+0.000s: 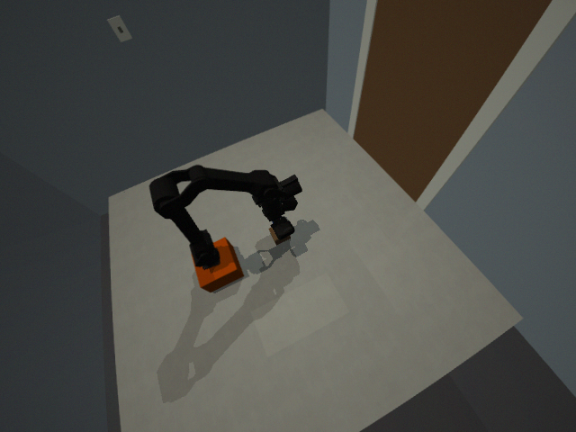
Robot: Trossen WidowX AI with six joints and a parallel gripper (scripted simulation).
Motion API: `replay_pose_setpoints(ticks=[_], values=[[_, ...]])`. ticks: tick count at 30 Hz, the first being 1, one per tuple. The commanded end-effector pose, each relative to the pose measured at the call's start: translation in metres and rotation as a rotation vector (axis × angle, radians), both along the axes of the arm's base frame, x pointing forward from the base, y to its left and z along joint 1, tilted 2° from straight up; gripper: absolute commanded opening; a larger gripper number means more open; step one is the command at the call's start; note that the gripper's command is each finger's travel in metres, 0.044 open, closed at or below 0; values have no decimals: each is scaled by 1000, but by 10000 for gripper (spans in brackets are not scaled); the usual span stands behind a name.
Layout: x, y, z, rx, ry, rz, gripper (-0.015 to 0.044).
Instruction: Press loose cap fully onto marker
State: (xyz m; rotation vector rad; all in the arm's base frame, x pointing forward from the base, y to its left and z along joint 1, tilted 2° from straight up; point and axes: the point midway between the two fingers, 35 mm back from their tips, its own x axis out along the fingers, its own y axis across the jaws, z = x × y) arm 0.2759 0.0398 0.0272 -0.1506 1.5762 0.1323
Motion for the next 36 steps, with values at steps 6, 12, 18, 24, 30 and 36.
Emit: replay_pose_setpoints(ticks=[6,12,18,24,30,36], values=[[-2,-1,-13,-3,2,6,0],[-2,-1,-13,-3,2,6,0],[-2,0,-13,-1,4,0,105],[-2,0,-13,-1,4,0,263],[-2,0,-13,-1,4,0,420],[1,0,8,-1,3,0,440]])
